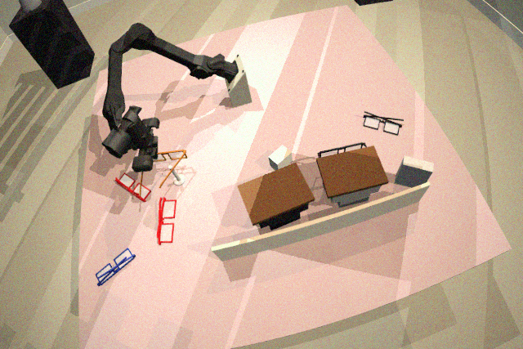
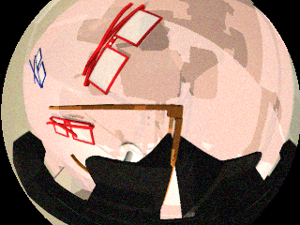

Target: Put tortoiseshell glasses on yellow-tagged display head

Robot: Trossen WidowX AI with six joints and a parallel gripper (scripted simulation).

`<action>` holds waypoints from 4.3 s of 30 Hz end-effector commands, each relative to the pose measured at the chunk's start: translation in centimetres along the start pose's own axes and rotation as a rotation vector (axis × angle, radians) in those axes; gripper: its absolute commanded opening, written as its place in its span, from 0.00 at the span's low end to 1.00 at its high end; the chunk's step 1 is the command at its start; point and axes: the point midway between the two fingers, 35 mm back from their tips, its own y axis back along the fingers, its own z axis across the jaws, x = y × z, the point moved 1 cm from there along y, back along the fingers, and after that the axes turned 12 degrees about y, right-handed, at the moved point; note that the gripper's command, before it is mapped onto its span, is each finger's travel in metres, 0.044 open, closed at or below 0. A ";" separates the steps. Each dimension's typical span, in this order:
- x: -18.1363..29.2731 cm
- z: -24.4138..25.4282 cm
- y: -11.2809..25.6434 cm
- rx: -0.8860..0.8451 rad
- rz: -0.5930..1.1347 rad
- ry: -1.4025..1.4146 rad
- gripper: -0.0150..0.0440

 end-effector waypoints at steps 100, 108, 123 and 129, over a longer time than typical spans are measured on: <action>2.0 1.7 6.1 -0.036 0.021 -0.001 0.25; 6.5 4.8 6.5 -0.064 0.039 0.008 0.25; 16.0 8.3 8.2 -0.117 0.044 0.026 0.25; 20.0 8.8 9.0 -0.142 0.038 0.033 0.25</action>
